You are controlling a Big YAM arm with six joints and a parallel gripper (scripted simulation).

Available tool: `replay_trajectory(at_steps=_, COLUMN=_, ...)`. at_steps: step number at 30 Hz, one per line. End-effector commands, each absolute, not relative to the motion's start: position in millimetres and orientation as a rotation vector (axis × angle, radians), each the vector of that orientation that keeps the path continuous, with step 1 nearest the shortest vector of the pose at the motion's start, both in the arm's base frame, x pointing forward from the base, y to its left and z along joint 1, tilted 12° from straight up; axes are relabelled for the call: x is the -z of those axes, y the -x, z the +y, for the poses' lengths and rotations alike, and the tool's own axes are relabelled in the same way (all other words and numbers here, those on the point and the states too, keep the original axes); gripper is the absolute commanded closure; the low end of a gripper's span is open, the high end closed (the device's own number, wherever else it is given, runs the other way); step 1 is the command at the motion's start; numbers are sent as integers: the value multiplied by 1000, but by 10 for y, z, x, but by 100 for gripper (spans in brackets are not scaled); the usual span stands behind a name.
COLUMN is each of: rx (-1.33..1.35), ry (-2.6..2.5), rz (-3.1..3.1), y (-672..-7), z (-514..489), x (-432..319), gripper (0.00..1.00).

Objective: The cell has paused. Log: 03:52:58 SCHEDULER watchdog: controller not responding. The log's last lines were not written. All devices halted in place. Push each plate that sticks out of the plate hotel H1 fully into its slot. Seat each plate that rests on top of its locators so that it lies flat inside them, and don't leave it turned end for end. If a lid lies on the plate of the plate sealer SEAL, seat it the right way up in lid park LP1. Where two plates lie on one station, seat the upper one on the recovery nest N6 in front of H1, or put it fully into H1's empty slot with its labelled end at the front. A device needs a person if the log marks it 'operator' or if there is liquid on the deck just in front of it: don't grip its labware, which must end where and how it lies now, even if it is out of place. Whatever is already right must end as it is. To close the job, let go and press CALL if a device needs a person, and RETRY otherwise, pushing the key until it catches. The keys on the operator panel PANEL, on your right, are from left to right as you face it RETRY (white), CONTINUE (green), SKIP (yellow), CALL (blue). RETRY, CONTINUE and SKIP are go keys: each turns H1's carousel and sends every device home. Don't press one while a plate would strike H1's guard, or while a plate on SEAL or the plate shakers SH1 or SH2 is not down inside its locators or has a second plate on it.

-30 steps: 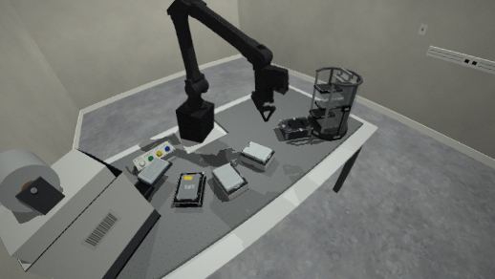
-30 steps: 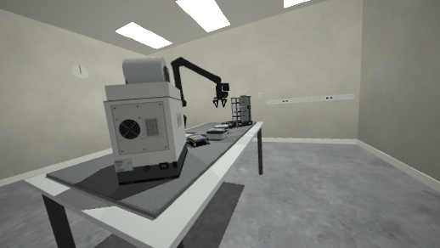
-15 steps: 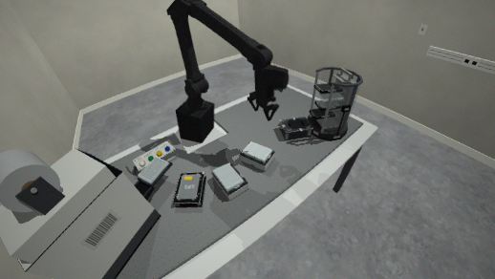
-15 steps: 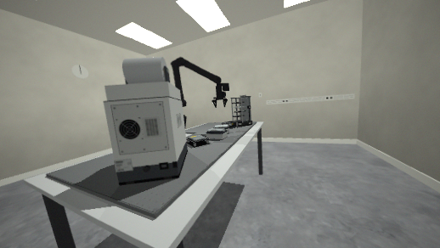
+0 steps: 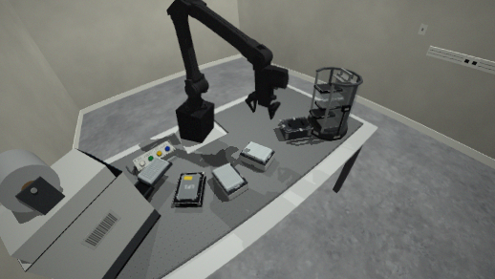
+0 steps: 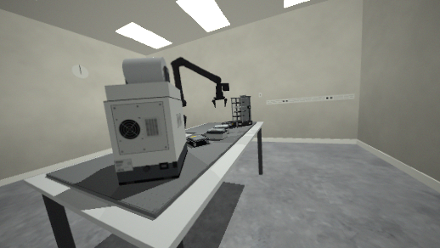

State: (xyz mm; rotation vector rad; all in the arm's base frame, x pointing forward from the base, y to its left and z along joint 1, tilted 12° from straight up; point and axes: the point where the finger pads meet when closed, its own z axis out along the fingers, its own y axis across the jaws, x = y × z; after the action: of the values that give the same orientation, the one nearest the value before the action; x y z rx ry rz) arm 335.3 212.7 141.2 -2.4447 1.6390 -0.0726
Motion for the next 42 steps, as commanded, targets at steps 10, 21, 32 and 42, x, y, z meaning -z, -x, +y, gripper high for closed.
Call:
replay_trajectory(at_steps=10, rx=111, ry=2507, rz=1484, y=-3440, z=2178, x=-1538, gripper=0)
replay_trajectory(at_steps=21, rx=90, ry=2541, rz=1484, y=-3396, z=2167, x=-1236, gripper=0)
replay_trajectory(at_steps=32, rx=89, ry=2549, rz=1472, y=-3412, z=2233, x=-972, gripper=0)
replay_trajectory(at_steps=42, rx=89, ry=2543, rz=1482, y=-3446, z=2261, x=-735, gripper=0)
